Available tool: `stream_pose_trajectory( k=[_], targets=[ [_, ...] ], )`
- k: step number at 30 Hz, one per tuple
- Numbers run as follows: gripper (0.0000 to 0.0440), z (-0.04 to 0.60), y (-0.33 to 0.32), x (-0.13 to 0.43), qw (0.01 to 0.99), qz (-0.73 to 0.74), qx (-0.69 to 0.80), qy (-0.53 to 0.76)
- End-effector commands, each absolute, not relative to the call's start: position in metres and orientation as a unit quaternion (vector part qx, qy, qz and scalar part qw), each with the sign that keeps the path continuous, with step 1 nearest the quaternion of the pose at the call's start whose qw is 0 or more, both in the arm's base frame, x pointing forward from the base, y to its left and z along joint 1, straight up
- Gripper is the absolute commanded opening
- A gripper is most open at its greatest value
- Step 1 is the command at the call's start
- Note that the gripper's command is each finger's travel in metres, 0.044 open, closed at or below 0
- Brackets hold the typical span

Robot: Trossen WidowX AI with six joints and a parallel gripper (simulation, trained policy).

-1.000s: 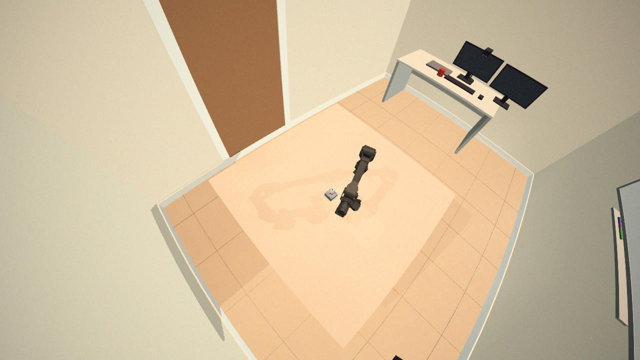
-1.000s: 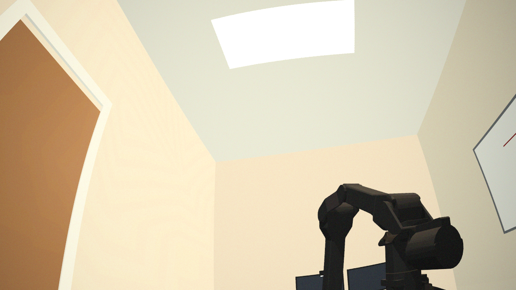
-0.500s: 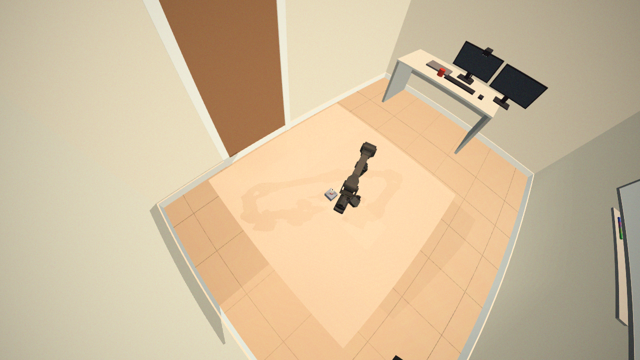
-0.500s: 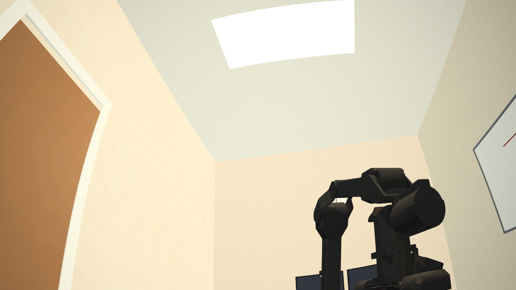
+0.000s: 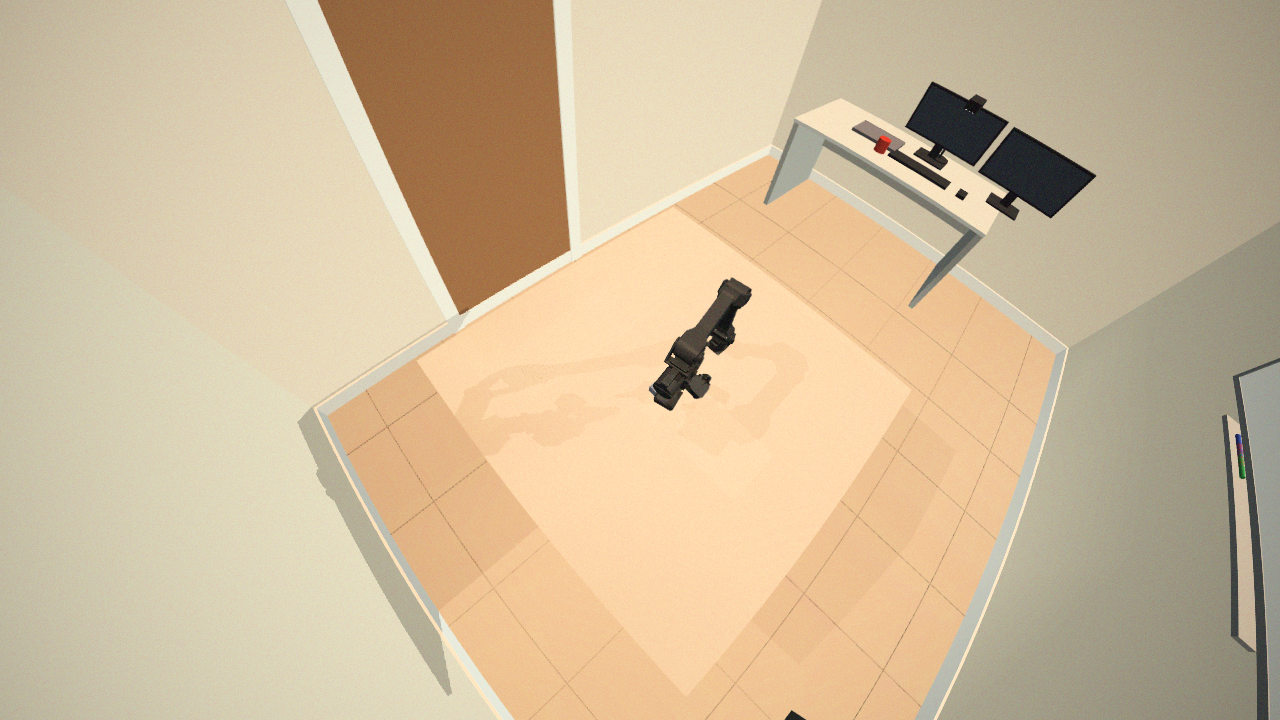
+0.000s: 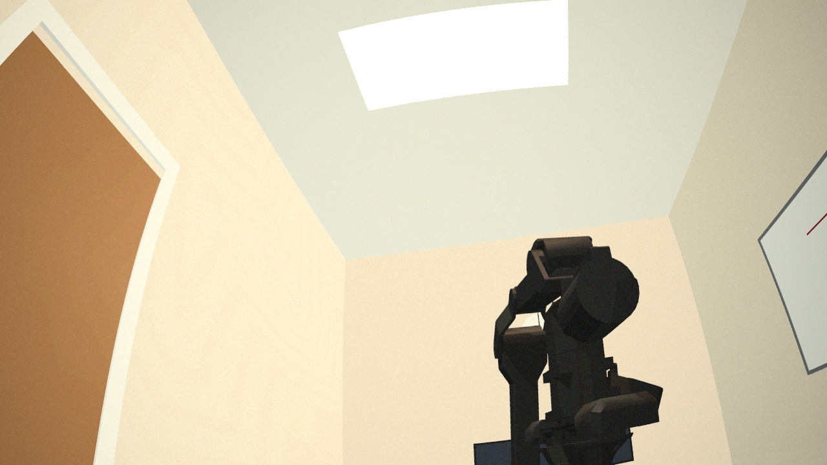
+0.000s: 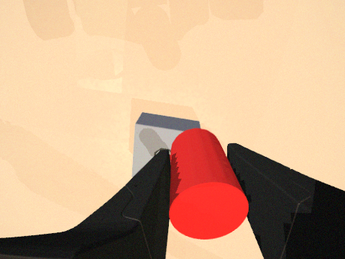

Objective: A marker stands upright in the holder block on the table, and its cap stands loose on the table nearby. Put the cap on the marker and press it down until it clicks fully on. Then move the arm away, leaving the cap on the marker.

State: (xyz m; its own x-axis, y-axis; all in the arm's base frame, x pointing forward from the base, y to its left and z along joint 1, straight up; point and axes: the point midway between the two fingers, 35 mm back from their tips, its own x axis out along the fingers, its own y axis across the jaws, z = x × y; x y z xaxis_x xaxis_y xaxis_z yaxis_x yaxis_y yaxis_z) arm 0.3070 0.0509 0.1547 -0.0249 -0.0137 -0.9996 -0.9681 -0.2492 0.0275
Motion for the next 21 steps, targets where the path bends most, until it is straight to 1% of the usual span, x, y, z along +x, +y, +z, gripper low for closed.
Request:
stream_pose_trajectory(
  k=[1,10,21],
  targets=[
    [0.0043,0.159,0.040,0.305,0.425,0.563,-0.550,0.447],
    [0.0027,0.166,0.010,0.297,0.434,0.559,-0.531,0.466],
    [0.0011,0.153,0.003,0.292,0.435,0.566,-0.514,0.476]
  ],
)
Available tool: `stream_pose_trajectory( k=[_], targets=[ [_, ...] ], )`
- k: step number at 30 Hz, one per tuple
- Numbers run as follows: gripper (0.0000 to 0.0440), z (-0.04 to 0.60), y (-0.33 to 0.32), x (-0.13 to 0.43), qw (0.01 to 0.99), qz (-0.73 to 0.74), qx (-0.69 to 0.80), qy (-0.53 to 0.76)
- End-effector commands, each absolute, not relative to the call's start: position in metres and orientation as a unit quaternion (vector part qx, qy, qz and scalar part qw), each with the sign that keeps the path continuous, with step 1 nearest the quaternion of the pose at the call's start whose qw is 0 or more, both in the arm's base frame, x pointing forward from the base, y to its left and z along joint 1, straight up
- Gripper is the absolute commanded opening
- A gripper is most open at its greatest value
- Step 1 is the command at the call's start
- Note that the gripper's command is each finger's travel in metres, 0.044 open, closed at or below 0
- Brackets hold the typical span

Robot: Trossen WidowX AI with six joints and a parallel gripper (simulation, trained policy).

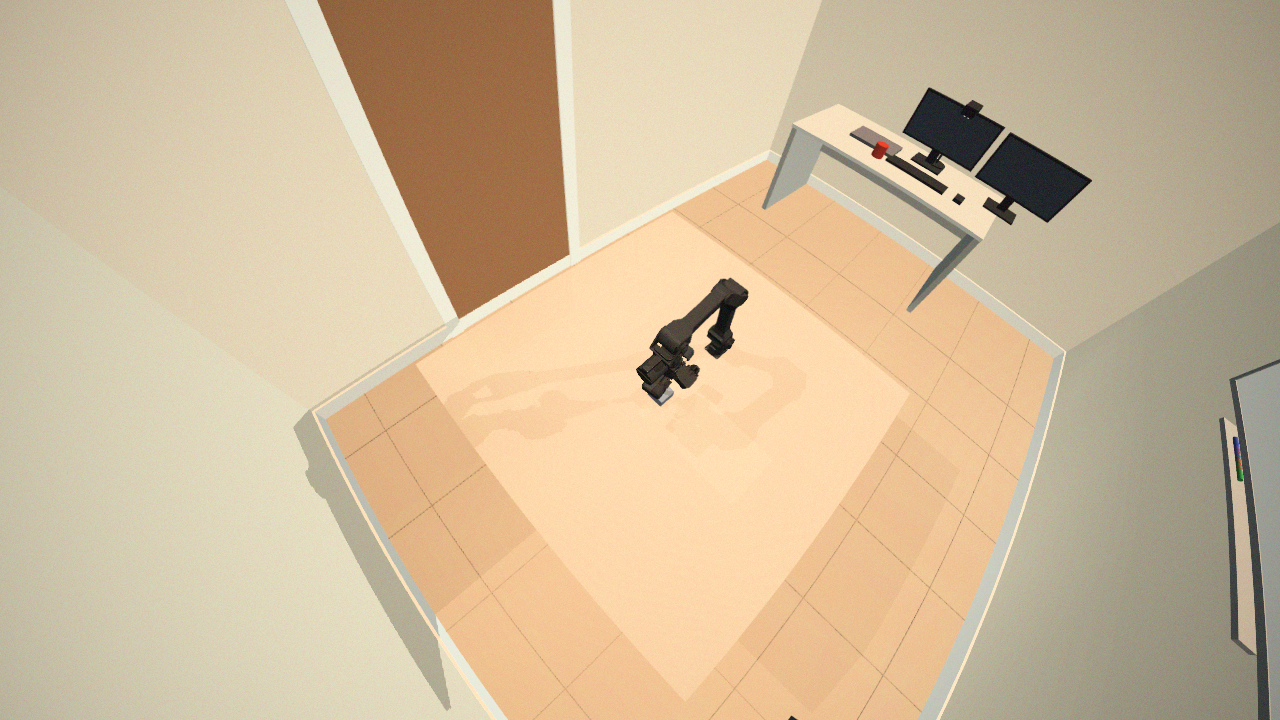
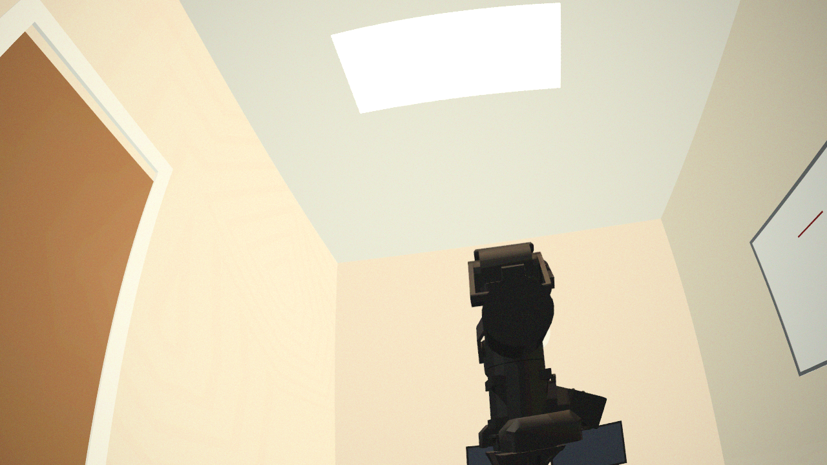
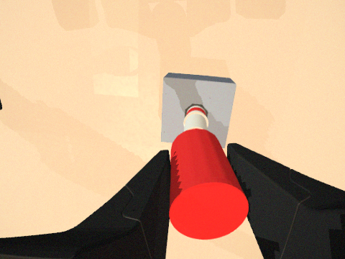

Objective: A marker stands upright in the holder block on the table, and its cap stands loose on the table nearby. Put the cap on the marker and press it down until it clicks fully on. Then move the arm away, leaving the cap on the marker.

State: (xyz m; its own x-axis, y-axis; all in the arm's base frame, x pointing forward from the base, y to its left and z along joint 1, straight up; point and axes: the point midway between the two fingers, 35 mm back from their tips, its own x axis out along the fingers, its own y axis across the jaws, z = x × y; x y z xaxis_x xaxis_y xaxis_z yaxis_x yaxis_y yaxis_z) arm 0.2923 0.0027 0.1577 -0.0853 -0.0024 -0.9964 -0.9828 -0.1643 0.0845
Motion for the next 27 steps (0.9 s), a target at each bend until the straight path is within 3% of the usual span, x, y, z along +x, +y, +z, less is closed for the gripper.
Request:
stream_pose_trajectory(
  k=[1,27],
  targets=[
    [0.0010,0.151,0.002,0.291,0.435,0.566,-0.513,0.477],
    [0.0006,0.091,0.002,0.285,0.414,0.597,-0.508,0.463]
  ],
)
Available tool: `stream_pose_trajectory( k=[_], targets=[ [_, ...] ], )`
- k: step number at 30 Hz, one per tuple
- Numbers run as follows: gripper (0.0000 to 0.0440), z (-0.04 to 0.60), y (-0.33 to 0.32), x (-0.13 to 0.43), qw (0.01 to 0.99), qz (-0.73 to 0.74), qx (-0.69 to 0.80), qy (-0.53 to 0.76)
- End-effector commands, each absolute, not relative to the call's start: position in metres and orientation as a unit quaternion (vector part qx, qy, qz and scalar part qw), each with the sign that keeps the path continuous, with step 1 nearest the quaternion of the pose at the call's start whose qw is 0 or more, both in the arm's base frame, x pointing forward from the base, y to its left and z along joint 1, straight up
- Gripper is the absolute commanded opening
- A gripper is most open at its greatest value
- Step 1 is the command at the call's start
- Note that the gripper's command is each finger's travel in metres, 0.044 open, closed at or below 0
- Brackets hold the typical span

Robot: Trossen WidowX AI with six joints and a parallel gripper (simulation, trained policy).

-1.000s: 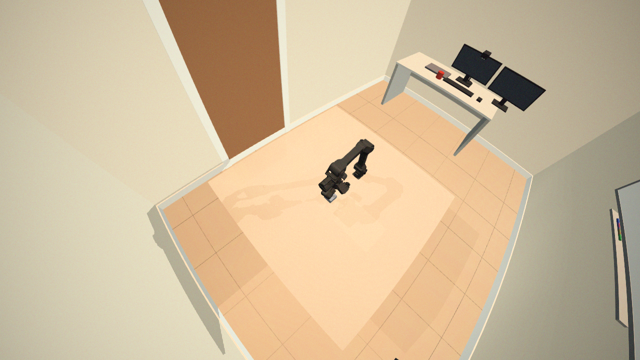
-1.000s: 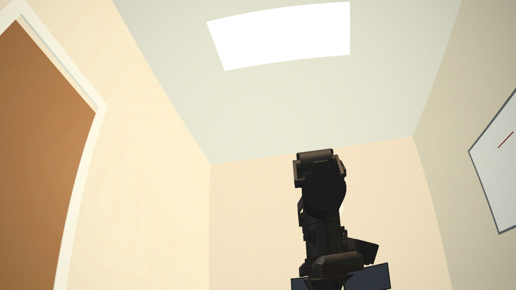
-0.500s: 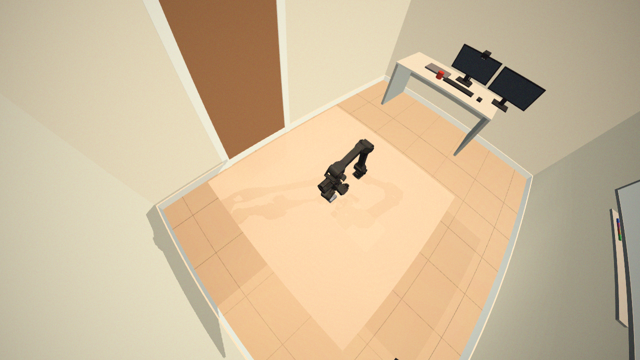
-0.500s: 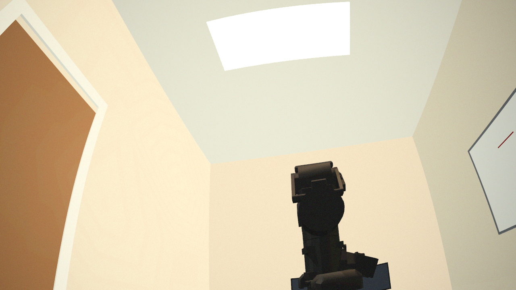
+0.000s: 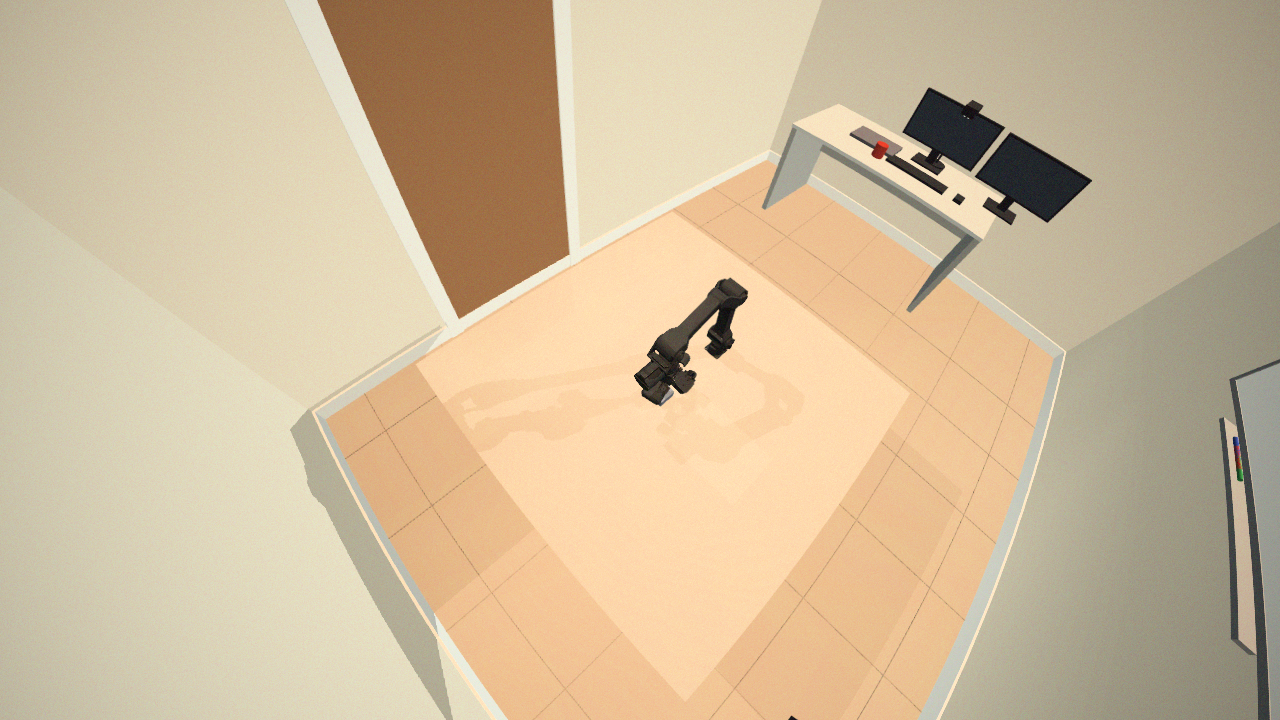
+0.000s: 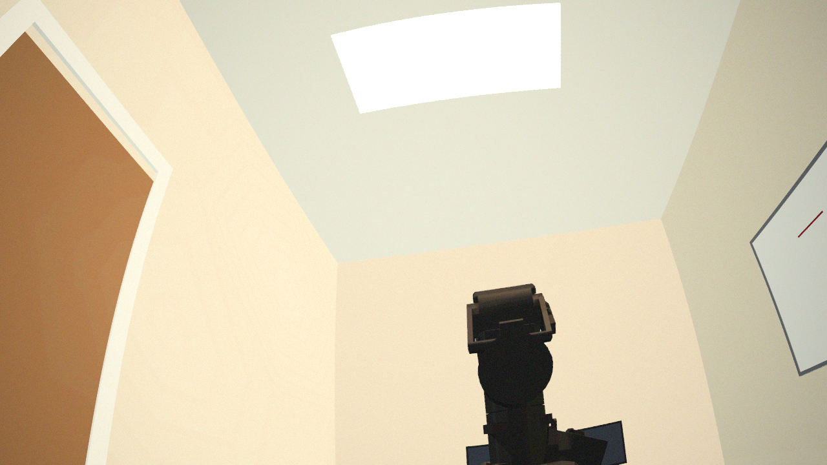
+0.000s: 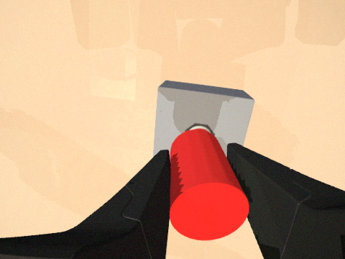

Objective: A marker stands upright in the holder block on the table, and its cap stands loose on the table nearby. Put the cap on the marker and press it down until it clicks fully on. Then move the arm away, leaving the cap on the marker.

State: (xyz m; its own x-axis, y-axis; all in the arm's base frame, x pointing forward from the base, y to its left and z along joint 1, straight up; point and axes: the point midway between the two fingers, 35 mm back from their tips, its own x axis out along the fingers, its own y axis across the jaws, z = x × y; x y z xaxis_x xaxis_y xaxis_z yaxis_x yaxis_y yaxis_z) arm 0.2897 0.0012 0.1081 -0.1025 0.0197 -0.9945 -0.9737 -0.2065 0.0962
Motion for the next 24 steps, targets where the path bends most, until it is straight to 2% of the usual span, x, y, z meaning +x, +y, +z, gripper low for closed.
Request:
stream_pose_trajectory(
  k=[1,5,6,24],
  targets=[
    [0.0007,0.090,0.002,0.285,0.413,0.597,-0.508,0.462],
    [0.0012,0.087,0.002,0.285,0.412,0.599,-0.510,0.461],
    [0.0038,0.086,0.002,0.285,0.411,0.599,-0.509,0.461],
    [0.0070,0.077,-0.006,0.286,0.391,0.601,-0.535,0.447]
  ],
)
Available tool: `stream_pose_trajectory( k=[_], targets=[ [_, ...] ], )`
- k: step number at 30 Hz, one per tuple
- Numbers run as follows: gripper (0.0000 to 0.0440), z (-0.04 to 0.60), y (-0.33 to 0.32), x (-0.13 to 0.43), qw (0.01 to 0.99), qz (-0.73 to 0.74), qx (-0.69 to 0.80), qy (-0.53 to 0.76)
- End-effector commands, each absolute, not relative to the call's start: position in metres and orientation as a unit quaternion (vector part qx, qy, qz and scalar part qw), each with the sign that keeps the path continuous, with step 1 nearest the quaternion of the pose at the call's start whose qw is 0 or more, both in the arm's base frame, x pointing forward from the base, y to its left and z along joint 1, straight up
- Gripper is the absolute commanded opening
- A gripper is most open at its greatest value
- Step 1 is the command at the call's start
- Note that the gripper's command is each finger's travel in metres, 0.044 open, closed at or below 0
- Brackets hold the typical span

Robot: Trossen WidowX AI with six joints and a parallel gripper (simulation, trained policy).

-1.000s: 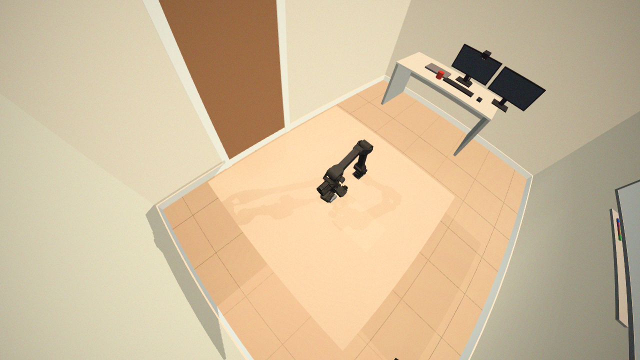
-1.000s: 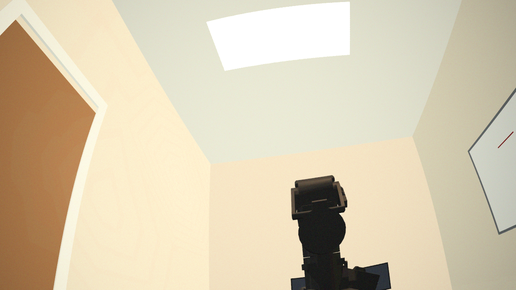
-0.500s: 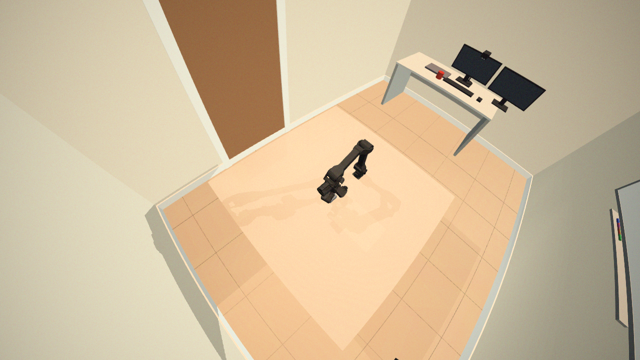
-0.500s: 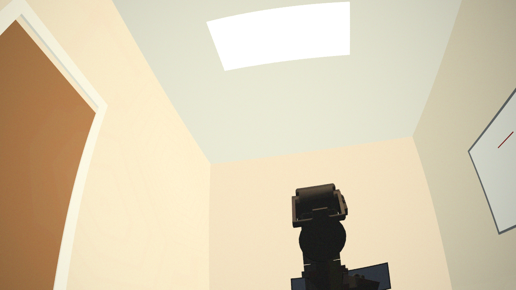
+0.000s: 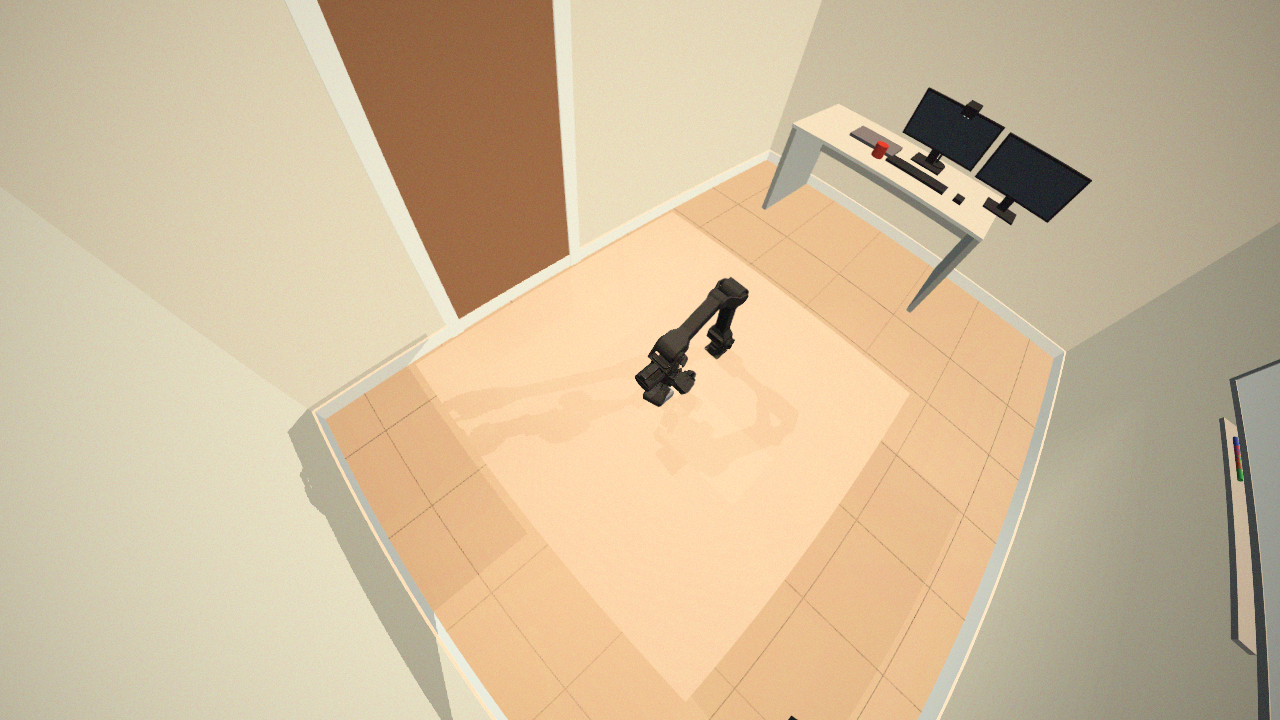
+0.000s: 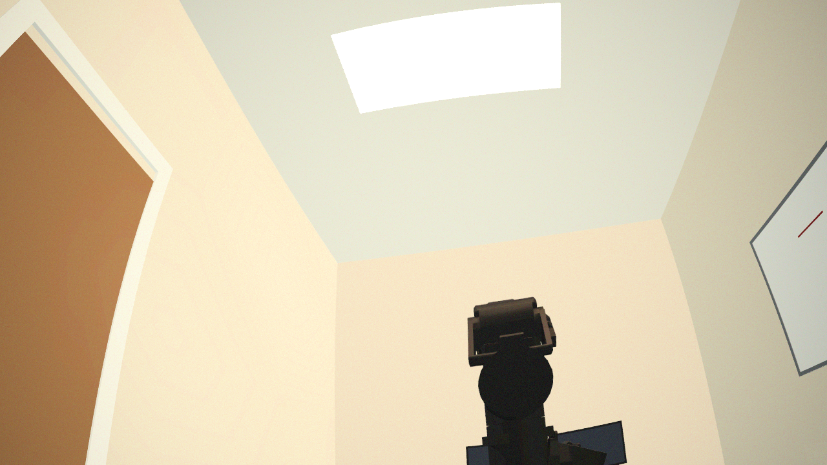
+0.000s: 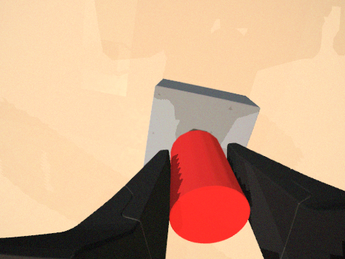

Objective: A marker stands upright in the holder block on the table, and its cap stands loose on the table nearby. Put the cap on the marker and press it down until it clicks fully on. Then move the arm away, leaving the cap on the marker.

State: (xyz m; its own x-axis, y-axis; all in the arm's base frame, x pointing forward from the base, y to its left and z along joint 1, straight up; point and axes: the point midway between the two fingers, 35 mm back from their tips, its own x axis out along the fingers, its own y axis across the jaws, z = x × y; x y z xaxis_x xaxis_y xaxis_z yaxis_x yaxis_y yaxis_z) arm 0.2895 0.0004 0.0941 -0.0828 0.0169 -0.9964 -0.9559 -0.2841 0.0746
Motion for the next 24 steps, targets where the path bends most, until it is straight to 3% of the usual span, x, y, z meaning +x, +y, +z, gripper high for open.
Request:
stream_pose_trajectory(
  k=[1,24],
  targets=[
    [0.0072,0.0767,-0.0062,0.2857,0.390,0.601,-0.536,0.446],
    [0.0117,0.0749,-0.0091,0.2851,0.380,0.604,-0.545,0.440]
  ],
)
